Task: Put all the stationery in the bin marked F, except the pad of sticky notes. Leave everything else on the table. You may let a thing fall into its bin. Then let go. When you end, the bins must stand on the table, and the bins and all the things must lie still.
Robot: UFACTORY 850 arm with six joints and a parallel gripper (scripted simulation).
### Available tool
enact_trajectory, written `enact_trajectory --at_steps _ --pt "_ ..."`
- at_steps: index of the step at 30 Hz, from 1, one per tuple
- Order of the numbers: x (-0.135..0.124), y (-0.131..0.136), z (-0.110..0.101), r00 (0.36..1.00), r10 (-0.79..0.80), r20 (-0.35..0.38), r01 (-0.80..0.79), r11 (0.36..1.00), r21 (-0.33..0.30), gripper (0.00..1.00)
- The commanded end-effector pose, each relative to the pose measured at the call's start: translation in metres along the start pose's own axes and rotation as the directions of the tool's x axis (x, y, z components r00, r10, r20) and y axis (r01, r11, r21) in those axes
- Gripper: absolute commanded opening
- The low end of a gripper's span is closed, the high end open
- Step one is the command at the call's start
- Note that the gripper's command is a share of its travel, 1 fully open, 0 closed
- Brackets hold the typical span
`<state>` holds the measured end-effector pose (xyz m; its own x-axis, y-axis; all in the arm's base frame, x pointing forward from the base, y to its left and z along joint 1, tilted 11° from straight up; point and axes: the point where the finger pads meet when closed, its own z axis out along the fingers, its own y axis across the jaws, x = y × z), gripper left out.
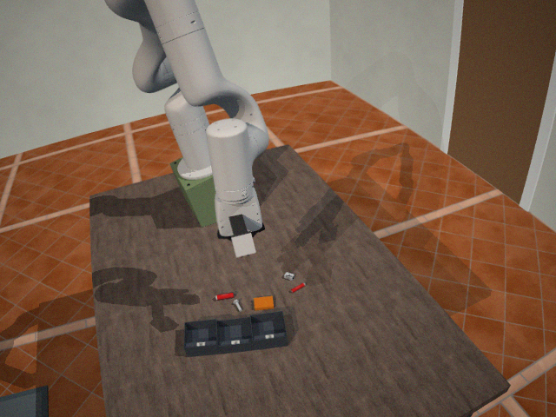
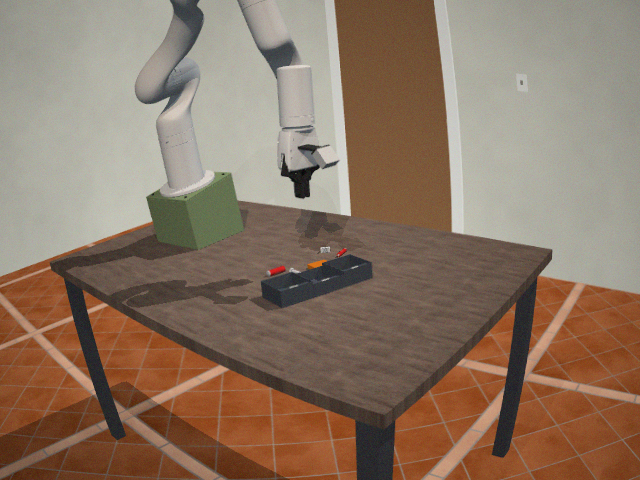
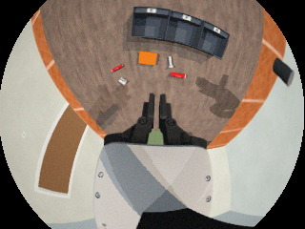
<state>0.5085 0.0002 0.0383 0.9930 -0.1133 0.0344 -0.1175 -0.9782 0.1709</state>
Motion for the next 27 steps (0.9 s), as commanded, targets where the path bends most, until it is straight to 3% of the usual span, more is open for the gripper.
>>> enact_trajectory --at_steps 1,6,21,27 --pt "0.019 0.027 0.021 0.988 0.156 -0.010 -0.156 0.988 -0.004 0.07" --pt "0.031 0.045 0.034 0.984 0.176 -0.011 -0.176 0.984 -0.005 0.07" --pt "0.087 0.133 0.101 0.984 0.176 -0.011 -0.176 0.984 -0.005 0.07" --pt "0.098 0.151 0.114 0.984 0.176 -0.011 -0.176 0.984 -0.005 0.07"
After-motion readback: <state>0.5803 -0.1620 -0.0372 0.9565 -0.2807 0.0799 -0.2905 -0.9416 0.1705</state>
